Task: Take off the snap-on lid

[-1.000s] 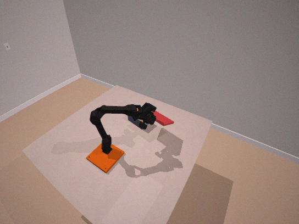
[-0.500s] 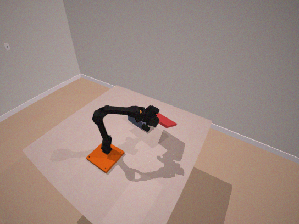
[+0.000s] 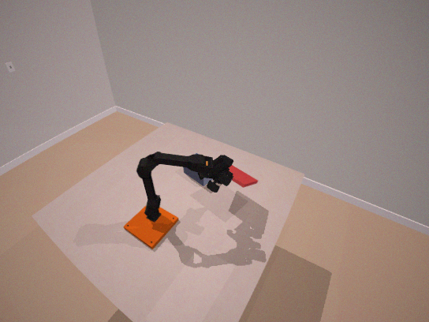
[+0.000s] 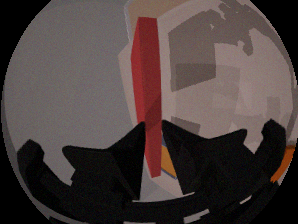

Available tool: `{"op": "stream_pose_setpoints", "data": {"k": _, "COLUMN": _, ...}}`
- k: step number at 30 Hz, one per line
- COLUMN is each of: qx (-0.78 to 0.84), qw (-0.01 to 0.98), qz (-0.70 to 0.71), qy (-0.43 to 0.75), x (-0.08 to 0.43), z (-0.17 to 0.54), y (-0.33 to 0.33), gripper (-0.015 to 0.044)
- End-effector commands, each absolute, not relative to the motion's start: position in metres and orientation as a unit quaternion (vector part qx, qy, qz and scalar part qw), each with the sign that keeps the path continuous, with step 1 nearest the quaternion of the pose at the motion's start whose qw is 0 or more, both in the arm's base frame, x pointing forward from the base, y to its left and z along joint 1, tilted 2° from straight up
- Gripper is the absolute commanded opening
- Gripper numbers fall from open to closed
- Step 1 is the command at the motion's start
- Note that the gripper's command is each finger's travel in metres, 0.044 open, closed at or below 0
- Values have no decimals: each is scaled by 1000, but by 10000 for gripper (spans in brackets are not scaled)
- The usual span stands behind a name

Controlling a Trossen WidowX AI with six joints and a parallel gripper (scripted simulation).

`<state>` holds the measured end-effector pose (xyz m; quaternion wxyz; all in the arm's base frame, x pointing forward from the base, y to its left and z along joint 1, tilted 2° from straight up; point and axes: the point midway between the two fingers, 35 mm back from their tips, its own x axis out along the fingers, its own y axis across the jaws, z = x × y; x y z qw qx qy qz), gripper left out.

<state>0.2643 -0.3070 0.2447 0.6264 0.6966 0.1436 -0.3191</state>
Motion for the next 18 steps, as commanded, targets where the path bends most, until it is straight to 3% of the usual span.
{"op": "stream_pose_setpoints", "data": {"k": 1, "qx": 695, "qw": 630, "qz": -315, "qy": 143, "x": 263, "z": 247, "y": -313, "gripper": 0}}
{"op": "stream_pose_setpoints", "data": {"k": 18, "qx": 695, "qw": 630, "qz": -315, "qy": 143, "x": 263, "z": 232, "y": -311, "gripper": 0}}
